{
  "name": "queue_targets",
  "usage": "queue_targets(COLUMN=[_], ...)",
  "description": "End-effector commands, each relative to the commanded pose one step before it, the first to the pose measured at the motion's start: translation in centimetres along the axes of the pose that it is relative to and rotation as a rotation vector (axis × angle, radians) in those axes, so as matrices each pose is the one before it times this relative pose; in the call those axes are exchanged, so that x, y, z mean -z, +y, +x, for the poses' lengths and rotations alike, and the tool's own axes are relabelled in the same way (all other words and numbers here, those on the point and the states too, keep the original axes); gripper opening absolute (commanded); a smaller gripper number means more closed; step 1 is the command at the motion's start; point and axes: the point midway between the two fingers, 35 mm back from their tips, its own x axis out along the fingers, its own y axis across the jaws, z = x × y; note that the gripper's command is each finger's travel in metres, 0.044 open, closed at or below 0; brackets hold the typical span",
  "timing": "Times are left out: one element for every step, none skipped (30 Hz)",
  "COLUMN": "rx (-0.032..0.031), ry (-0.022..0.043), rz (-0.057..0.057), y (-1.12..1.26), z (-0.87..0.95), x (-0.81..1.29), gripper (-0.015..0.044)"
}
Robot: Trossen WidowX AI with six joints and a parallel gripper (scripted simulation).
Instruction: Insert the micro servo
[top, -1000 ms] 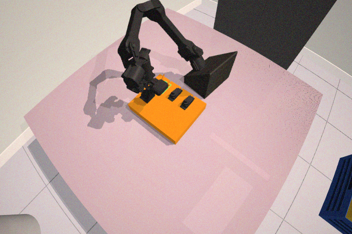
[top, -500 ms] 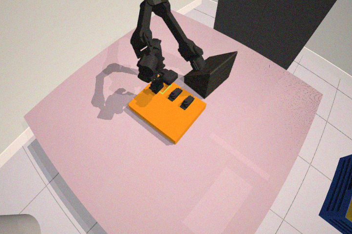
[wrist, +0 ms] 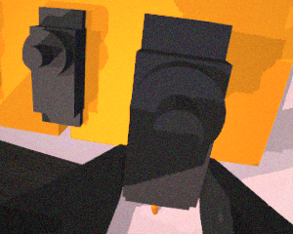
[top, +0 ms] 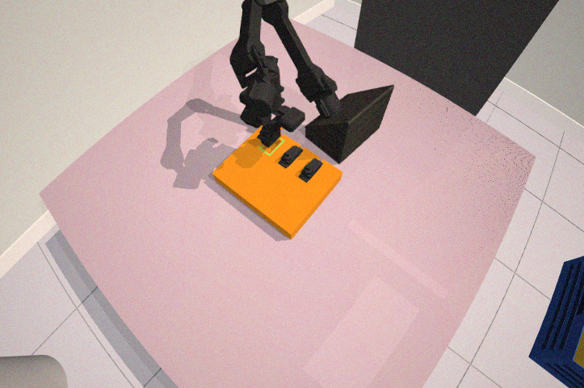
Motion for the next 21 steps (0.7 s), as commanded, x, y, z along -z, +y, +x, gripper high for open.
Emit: queue_targets(rx=[-0.00191, 0.00004, 0.00006, 0.00009, 0.00011, 0.00014, 0.00016, 0.00015, 0.0001, 0.00003, 0.0, 0.0, 0.0, 0.0, 0.0, 0.0, 0.0, 0.00001, 0.00002, 0.00001, 0.0], ry=[-0.00334, -0.00004, -0.00003, -0.00002, -0.00002, -0.00001, 0.0, 0.00001, 0.00001, 0.0, 0.0, 0.0, 0.0, 0.0, 0.0, 0.0, -0.00001, -0.00001, -0.00002, -0.00001, 0.0], rz=[-0.0008, 0.0, 0.0, 0.0, 0.0001, 0.0001, 0.0001, 0.0001, 0.0, 0.0, 0.0, 0.0, 0.0, 0.0, 0.0, 0.0, 0.0, 0.0, 0.0, 0.0, 0.0], y=[-0.002, -0.001, -0.001, -0.002, -0.002, -0.003, -0.003, -0.003, -0.002, -0.001, 0.0, 0.0, 0.0, 0.0, 0.0, 0.0, -0.011, -0.023, -0.035, -0.017, 0.0], z=[0.413, 0.16, 0.16, 0.16, 0.16, 0.16, 0.16, 0.128, 0.077, 0.026, 0.0, 0.0, 0.0, 0.0, 0.0, 0.0, 0.0, 0.0, 0.0, 0.0, 0.0], x=[0.002, -0.01, -0.009, -0.008, -0.007, -0.005, -0.004, -0.002, -0.001, 0.0, 0.0, 0.0, 0.0, 0.0, 0.0, 0.0, -0.012, -0.025, -0.039, -0.019, 0.0], gripper=[0.0, 0.0, 0.0, 0.0, 0.0, 0.0, 0.0, 0.0, 0.0, 0.0, 0.0, 0.0, 0.0, 0.0, 0.0, 0.0, 0.0, 0.0, 0.0, 0.0, 0.0])
